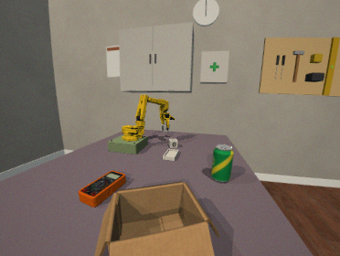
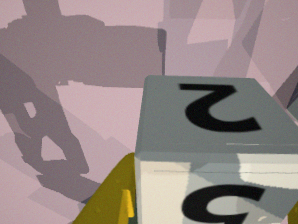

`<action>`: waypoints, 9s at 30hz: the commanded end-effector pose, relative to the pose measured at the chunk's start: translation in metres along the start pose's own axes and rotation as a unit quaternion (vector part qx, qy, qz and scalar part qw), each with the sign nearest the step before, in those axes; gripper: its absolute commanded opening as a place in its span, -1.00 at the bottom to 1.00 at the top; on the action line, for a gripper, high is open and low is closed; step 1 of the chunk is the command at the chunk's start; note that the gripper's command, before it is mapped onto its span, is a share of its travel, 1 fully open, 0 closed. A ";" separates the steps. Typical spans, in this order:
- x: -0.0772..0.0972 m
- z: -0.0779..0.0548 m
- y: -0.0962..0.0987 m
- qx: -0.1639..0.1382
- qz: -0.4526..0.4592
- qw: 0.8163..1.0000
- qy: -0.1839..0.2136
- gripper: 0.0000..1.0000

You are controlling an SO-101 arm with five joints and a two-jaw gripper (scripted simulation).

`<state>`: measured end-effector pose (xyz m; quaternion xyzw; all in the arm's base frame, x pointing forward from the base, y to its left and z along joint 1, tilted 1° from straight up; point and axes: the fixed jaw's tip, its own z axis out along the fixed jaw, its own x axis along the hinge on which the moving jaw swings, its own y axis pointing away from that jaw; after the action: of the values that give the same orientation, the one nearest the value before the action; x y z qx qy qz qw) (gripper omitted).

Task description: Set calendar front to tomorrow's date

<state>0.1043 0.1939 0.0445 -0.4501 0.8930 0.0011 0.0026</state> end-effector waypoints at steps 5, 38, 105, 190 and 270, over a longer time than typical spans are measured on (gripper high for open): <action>-0.004 -0.009 0.002 -0.003 0.001 1.000 -0.020 -1.00; -0.007 -0.009 -0.045 0.000 0.105 0.994 -0.020 -1.00; 0.220 -0.008 -0.263 0.016 0.759 0.651 -0.013 -1.00; 0.242 -0.007 -0.238 0.019 -0.010 1.000 0.005 -1.00; 0.243 0.048 -0.229 -0.015 -0.010 1.000 0.001 -1.00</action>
<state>0.1478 -0.1389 0.0020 -0.4589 0.8885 0.0022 -0.0016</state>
